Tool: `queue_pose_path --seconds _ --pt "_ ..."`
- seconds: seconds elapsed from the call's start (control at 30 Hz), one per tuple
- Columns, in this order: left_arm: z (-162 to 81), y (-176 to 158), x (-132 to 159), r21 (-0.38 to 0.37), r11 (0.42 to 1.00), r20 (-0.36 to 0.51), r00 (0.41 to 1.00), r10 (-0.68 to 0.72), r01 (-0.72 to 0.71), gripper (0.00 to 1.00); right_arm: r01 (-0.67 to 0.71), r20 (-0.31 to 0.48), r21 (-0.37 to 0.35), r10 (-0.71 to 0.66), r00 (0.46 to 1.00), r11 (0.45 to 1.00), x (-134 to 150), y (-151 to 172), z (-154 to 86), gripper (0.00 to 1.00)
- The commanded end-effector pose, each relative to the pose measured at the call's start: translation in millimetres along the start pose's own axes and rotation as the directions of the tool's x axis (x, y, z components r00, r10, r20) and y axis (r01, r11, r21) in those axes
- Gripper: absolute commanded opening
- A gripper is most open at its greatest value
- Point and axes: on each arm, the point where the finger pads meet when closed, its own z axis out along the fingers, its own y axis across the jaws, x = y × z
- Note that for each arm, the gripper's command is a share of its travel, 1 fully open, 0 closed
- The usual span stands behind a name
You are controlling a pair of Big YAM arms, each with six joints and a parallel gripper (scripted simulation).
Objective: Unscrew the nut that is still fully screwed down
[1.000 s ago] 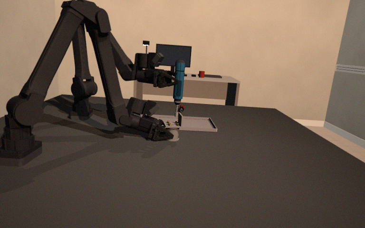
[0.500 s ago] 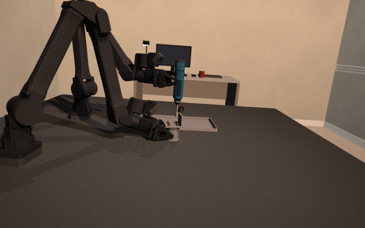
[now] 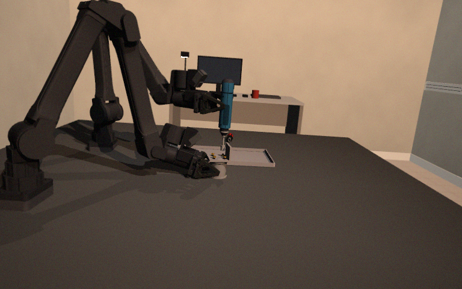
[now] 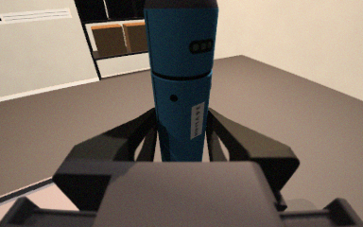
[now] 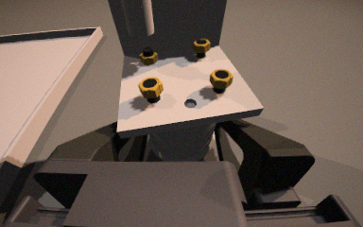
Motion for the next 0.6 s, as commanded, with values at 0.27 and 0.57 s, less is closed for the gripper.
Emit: queue_pose_path --seconds 0.27,0.57 --pt "8 6 -49 -0.011 1.0 0.137 0.99 0.012 -0.011 0.42 -0.017 0.019 -0.004 0.018 1.0 1.0 -10 4 3 0.59" --pt "5 6 -32 -0.01 1.0 0.113 0.994 0.012 -0.011 0.42 -0.017 0.019 -0.004 0.018 1.0 1.0 -10 4 3 0.59"
